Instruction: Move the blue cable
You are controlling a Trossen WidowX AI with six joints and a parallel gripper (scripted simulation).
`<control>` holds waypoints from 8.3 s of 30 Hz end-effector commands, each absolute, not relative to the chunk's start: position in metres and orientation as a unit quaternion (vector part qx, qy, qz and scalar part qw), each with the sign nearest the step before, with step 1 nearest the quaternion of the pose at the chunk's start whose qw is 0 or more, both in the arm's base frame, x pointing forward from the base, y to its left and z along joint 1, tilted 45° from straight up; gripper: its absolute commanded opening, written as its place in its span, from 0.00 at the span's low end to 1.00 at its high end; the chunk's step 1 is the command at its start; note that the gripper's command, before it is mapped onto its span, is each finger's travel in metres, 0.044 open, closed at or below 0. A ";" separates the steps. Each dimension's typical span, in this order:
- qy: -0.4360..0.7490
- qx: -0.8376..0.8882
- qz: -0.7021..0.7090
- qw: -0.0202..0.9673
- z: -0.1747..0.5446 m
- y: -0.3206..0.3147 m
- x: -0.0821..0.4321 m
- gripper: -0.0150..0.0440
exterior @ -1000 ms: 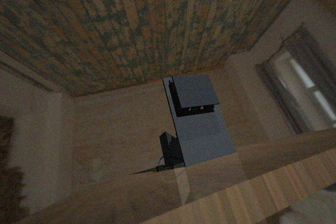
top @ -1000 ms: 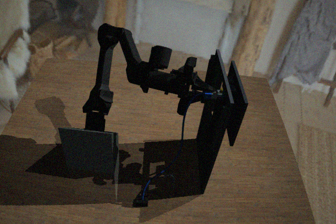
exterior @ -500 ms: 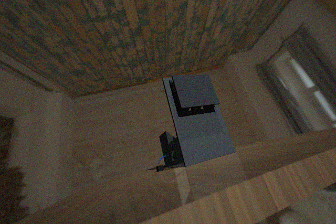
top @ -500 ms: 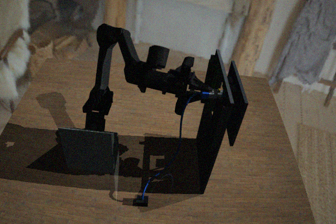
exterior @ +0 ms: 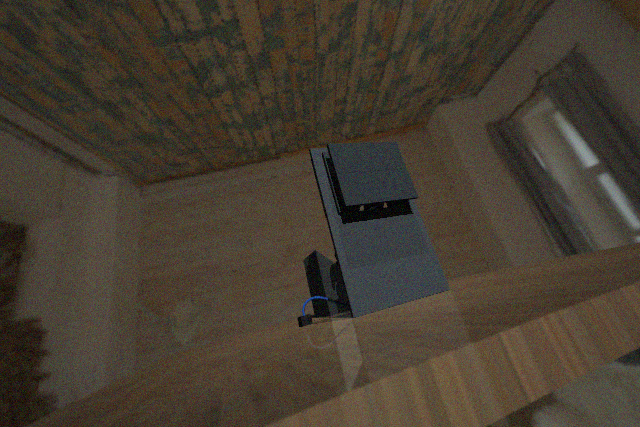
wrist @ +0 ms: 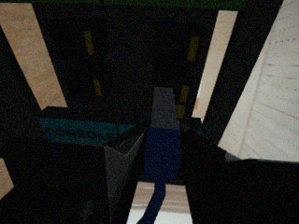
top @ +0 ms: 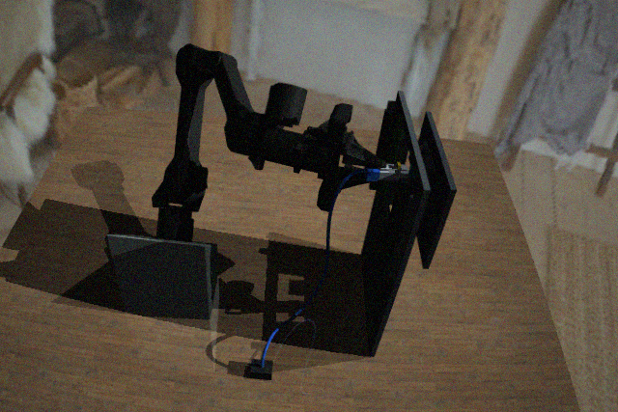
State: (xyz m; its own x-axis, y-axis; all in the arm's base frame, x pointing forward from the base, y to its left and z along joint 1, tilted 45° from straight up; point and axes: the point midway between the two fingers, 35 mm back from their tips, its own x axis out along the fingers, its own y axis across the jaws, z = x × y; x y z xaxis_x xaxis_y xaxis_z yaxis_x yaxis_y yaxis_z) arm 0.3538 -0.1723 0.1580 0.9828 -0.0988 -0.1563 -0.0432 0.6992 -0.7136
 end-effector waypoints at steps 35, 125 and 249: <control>0.093 -0.389 -0.015 0.916 0.158 -0.174 0.333 0.25; 0.125 -0.385 -0.038 0.913 0.097 -0.112 0.327 0.25; 0.124 -0.385 -0.041 0.914 0.099 -0.107 0.368 0.25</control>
State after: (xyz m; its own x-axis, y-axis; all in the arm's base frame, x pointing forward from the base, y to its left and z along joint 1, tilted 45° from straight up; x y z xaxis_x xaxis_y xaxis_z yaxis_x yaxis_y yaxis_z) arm 0.3665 -0.1055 0.0975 0.9665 -0.1636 -0.1980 -0.0277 0.6999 -0.7137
